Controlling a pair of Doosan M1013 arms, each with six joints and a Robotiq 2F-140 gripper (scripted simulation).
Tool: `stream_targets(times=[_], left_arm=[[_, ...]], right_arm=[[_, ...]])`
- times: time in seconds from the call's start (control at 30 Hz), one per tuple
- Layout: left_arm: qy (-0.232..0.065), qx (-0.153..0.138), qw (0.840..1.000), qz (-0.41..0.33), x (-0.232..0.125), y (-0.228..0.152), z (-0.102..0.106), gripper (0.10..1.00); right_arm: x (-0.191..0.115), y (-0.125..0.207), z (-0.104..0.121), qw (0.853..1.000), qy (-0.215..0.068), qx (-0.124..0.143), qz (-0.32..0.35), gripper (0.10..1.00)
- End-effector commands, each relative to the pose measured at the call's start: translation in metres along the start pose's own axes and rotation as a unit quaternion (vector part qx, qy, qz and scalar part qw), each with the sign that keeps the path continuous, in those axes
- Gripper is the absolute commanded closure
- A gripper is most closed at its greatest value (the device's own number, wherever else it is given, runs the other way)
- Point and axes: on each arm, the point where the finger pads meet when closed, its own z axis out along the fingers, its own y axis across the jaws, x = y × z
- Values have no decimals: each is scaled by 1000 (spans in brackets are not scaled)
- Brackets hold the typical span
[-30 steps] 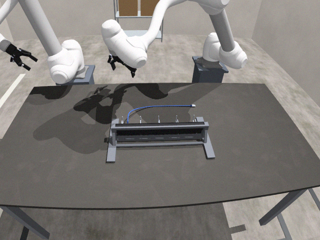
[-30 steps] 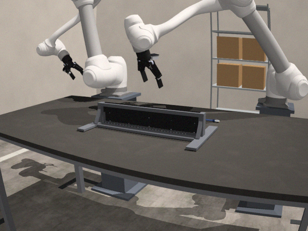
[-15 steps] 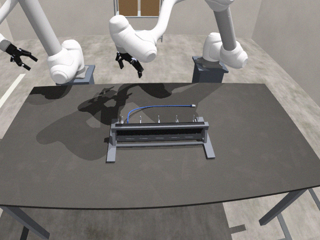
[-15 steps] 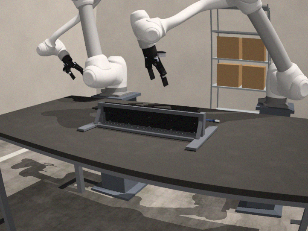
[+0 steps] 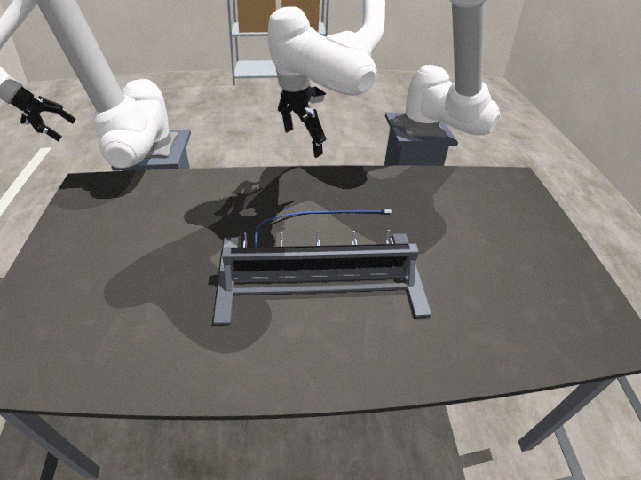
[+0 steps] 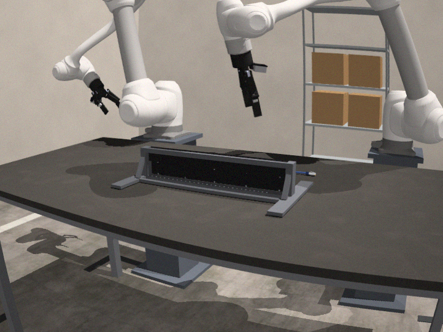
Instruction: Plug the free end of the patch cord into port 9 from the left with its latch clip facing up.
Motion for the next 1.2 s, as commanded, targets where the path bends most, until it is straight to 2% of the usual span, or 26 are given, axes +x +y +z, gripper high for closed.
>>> stream_targets(times=[0.0,0.33,0.43,0.47,0.9,1.17], left_arm=[[-15,-14,999,44,21,32,-12,98],[-46,-49,987,149,73,108,-38,98],[-49,-53,985,159,77,116,-41,98],[-57,-62,979,186,91,136,-48,98],[-89,-98,947,292,144,216,-75,98],[-93,-103,942,306,152,227,-79,98]], right_arm=[[0,0,0,1000,0,0,0,98],[0,0,0,1000,0,0,0,98],[0,0,0,1000,0,0,0,98],[0,0,0,1000,0,0,0,98],[0,0,0,1000,0,0,0,98],[0,0,0,1000,0,0,0,98]])
